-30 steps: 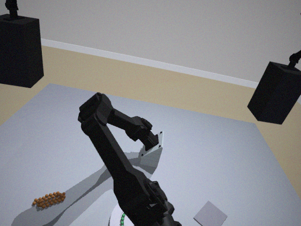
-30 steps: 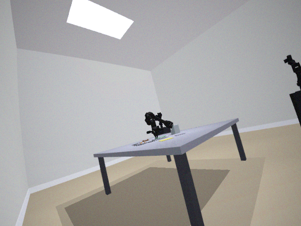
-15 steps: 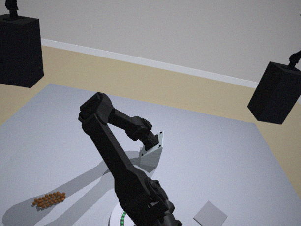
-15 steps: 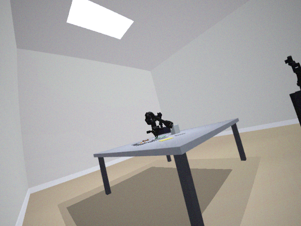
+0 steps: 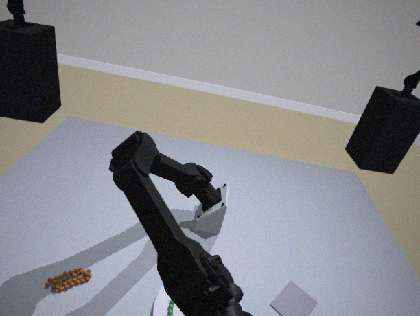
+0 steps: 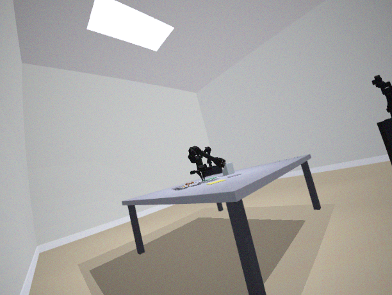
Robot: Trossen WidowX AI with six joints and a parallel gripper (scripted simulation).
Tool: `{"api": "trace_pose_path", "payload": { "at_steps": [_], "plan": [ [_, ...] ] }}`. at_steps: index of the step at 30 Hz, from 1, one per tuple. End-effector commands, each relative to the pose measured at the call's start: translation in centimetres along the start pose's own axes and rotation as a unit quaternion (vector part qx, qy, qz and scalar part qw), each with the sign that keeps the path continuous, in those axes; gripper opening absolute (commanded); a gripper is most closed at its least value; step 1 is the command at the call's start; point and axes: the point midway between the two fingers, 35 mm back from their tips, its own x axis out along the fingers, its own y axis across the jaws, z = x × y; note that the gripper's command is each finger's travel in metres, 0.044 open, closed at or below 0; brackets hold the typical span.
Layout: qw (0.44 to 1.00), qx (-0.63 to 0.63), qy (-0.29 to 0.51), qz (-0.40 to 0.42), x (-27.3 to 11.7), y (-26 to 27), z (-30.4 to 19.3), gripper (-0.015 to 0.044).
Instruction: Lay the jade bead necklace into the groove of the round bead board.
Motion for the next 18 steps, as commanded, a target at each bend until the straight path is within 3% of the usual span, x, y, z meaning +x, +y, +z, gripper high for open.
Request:
{"api": "trace_pose_path", "payload": {
  "at_steps": [1, 2, 18],
  "plan": [
    [1.0, -0.001, 0.0, -0.002, 0.45, -0.12, 0.02, 0.0],
    [1.0, -0.001, 0.001, -0.002, 0.53, -0.12, 0.02, 0.0],
    [1.0, -0.001, 0.0, -0.002, -0.23, -0.11, 0.02, 0.042]
  ]
}}
